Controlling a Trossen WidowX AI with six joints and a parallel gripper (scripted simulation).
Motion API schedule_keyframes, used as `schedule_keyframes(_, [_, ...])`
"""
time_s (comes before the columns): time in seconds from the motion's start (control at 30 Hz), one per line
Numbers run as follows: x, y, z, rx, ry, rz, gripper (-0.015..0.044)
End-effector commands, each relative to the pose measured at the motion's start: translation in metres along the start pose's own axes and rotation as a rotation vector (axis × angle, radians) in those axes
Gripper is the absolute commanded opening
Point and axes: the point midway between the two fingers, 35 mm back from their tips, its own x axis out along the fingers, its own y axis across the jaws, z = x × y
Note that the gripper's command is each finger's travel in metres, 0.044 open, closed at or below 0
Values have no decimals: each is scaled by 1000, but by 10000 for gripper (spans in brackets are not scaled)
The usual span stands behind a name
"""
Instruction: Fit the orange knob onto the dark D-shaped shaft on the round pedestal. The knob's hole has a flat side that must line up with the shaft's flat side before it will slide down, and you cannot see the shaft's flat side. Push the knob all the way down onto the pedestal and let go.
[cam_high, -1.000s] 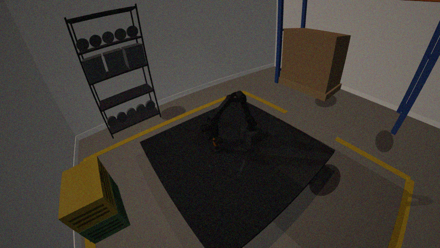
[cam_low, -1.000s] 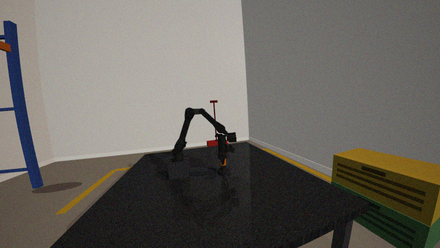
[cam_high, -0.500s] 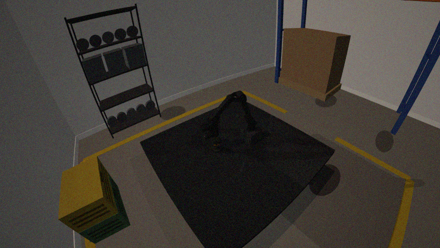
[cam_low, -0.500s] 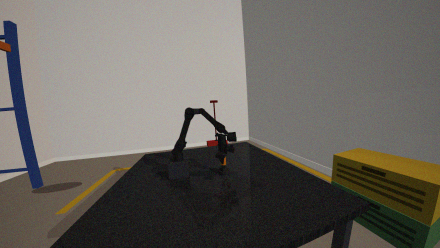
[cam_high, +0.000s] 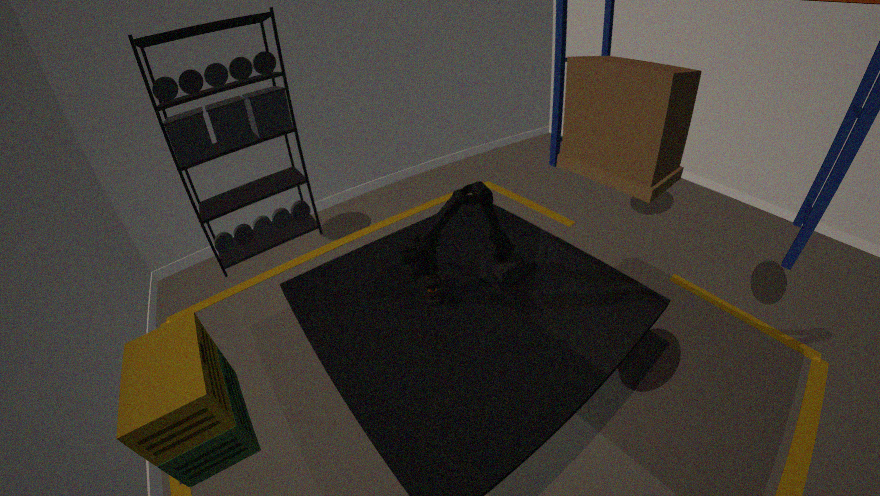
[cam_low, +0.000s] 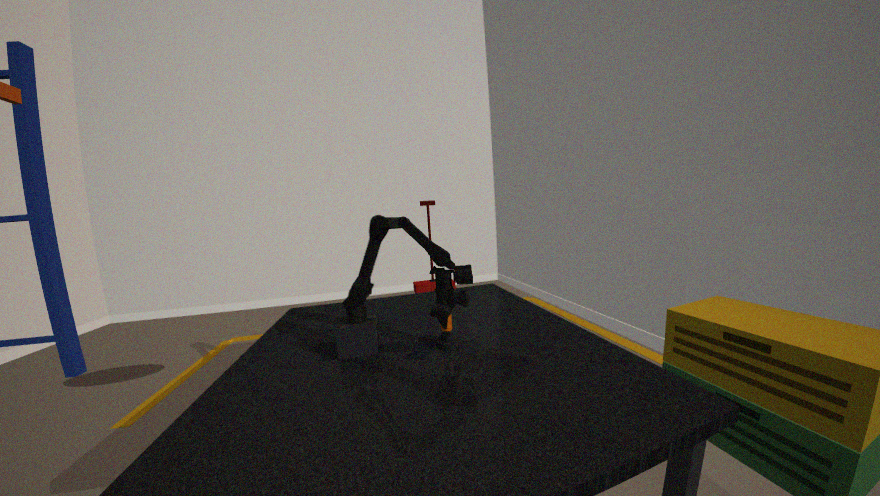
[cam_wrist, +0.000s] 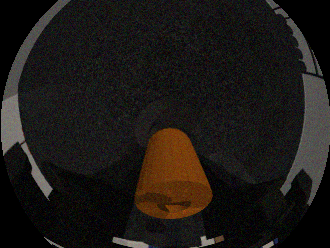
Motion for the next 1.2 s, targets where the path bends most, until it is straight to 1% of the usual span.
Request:
schedule_keyframes(0.0, [0, 0, 0, 6, -2, -1, 0])
schedule_keyframes(0.53, [1, 0, 1, 6, -2, -1, 0])
schedule_keyframes(0.73, [-4, 0, 1, 6, -2, -1, 0])
schedule_keyframes(0.83, [-5, 0, 1, 60, -2, -1, 0])
schedule_keyframes(0.97, [-4, 1, 2, 205, -2, 0, 0])
schedule_keyframes(1.17, [-2, 0, 1, 215, -2, 0, 0])
